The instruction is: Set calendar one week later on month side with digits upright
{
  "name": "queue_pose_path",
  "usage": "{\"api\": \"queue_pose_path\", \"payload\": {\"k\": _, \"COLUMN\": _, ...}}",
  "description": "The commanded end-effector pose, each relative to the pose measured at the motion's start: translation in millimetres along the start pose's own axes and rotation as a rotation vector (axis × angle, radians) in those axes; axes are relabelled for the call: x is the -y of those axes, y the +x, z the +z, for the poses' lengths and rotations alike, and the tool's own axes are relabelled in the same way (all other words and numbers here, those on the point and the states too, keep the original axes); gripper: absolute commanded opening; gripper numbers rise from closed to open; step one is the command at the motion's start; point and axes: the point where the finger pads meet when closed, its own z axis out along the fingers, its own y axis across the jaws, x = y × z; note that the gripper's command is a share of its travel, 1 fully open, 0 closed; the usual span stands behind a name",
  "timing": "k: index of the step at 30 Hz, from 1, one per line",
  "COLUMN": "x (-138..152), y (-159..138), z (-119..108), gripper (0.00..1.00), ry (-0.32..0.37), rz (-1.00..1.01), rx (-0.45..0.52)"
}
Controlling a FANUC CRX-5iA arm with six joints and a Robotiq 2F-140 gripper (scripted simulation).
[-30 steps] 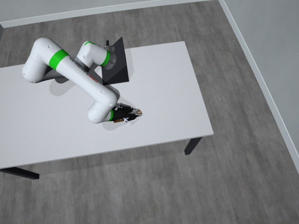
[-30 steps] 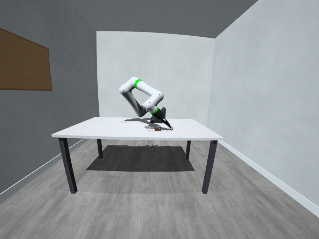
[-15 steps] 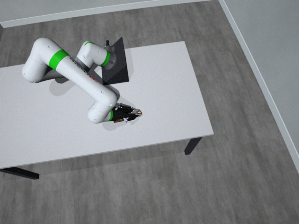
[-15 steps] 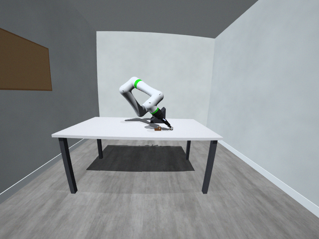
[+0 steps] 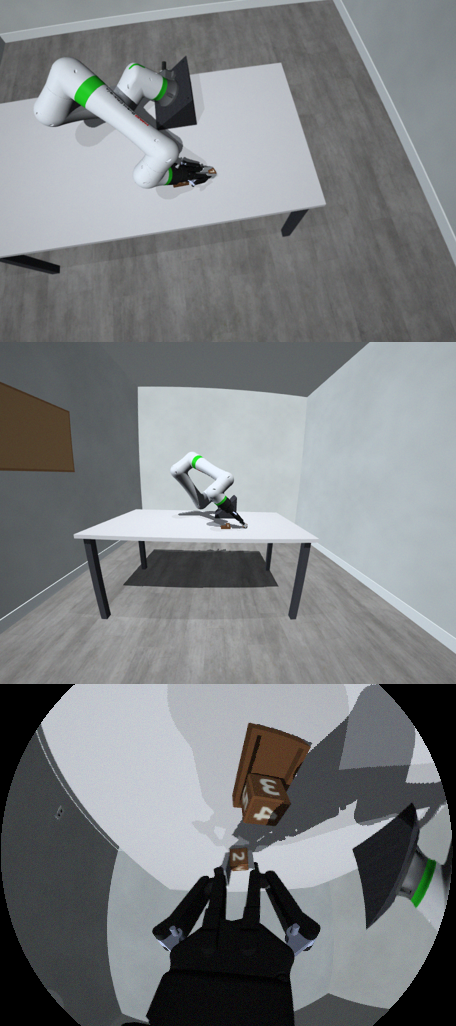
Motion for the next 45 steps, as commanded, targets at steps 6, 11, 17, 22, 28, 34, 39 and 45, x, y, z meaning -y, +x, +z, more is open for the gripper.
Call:
{"api": "queue_pose_path", "payload": {"k": 6, "x": 0.2, "y": -0.2, "z": -0.1, "gripper": 0.16, "ry": 0.0, "rz": 0.0, "rx": 0.0}}
{"api": "queue_pose_path", "payload": {"k": 11, "x": 0.2, "y": 0.0, "z": 0.1, "gripper": 0.16, "ry": 0.0, "rz": 0.0, "rx": 0.0}}
{"api": "queue_pose_path", "payload": {"k": 17, "x": 0.2, "y": 0.8, "z": 0.9, "gripper": 0.16, "ry": 0.0, "rz": 0.0, "rx": 0.0}}
{"api": "queue_pose_path", "payload": {"k": 22, "x": 0.2, "y": 2.2, "z": 2.3, "gripper": 0.16, "ry": 0.0, "rz": 0.0, "rx": 0.0}}
{"api": "queue_pose_path", "payload": {"k": 28, "x": 0.2, "y": 3.4, "z": 3.5, "gripper": 0.16, "ry": 0.0, "rz": 0.0, "rx": 0.0}}
{"api": "queue_pose_path", "payload": {"k": 34, "x": 0.2, "y": 3.5, "z": 3.6, "gripper": 0.16, "ry": 0.0, "rz": 0.0, "rx": 0.0}}
{"api": "queue_pose_path", "payload": {"k": 39, "x": 0.2, "y": 3.5, "z": 3.6, "gripper": 0.16, "ry": 0.0, "rz": 0.0, "rx": 0.0}}
{"api": "queue_pose_path", "payload": {"k": 45, "x": 0.2, "y": 3.5, "z": 3.6, "gripper": 0.16, "ry": 0.0, "rz": 0.0, "rx": 0.0}}
